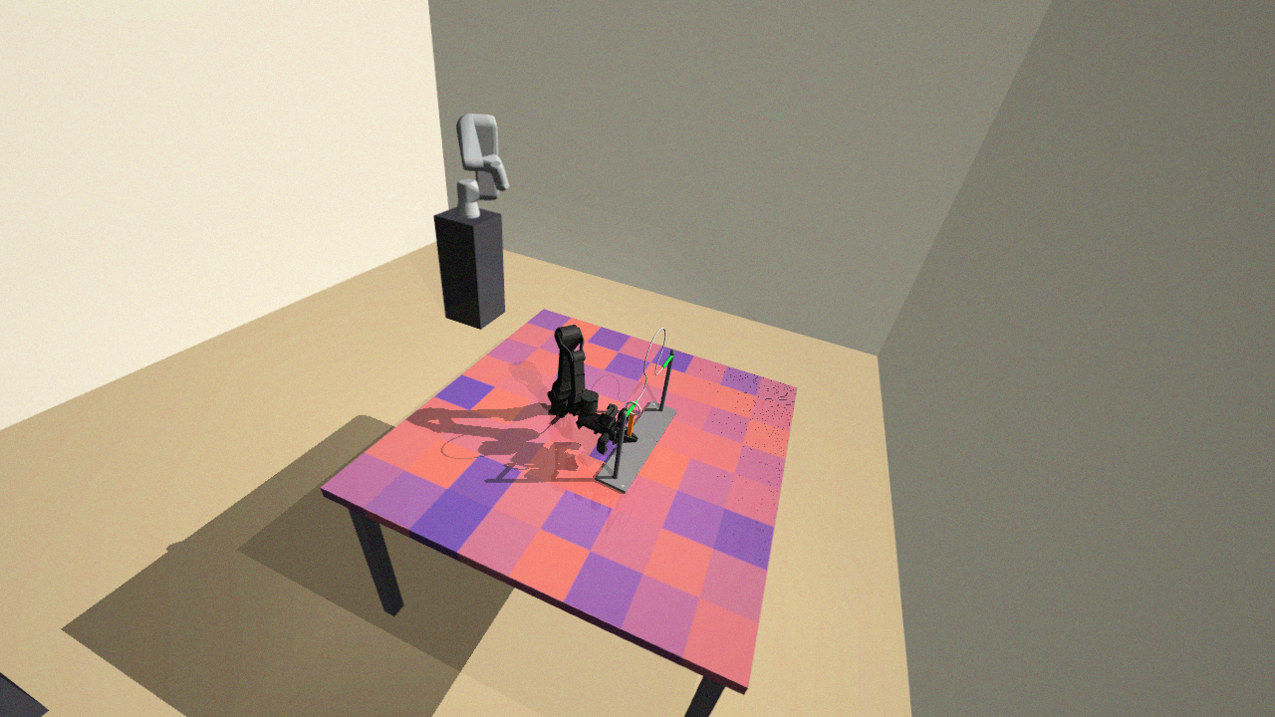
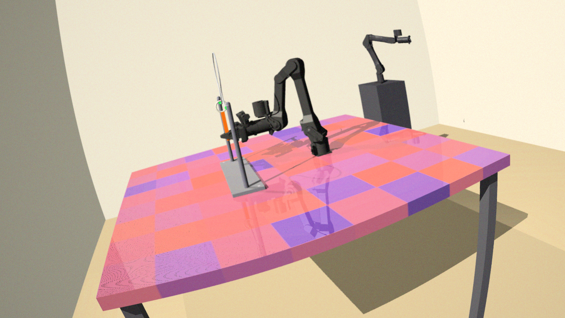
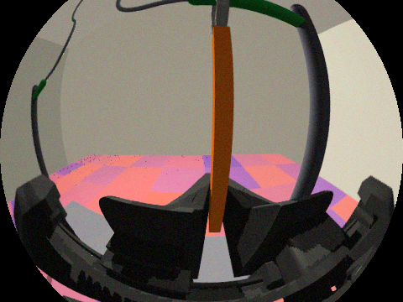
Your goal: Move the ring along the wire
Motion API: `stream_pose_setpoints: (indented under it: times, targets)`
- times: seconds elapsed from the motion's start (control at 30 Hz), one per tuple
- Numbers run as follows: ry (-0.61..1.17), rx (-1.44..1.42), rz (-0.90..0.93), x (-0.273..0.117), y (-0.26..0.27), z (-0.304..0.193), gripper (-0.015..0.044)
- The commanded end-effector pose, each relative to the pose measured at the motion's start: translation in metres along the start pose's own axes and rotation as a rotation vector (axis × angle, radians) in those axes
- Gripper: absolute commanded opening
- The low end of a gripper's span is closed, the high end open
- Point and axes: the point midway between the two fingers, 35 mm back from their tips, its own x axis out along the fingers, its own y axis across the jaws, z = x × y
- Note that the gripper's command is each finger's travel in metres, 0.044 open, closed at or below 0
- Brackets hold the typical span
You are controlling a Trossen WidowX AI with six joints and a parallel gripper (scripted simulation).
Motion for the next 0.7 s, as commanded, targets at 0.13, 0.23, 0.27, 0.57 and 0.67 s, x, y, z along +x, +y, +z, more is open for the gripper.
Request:
stream_pose_setpoints:
  times: [0.13, 0.23, 0.27, 0.57, 0.67]
  targets:
    - [-0.008, -0.003, -0.005, 0.0006, -0.0006, 0.0135, -0.015]
    - [-0.008, -0.003, -0.005, 0.0006, -0.0006, 0.0138, -0.015]
    - [-0.008, -0.003, -0.005, 0.0006, -0.0006, 0.0138, -0.015]
    - [-0.008, -0.003, -0.005, 0.0006, -0.0006, 0.0138, -0.015]
    - [-0.008, -0.003, -0.005, 0.0006, -0.0006, 0.0138, -0.015]
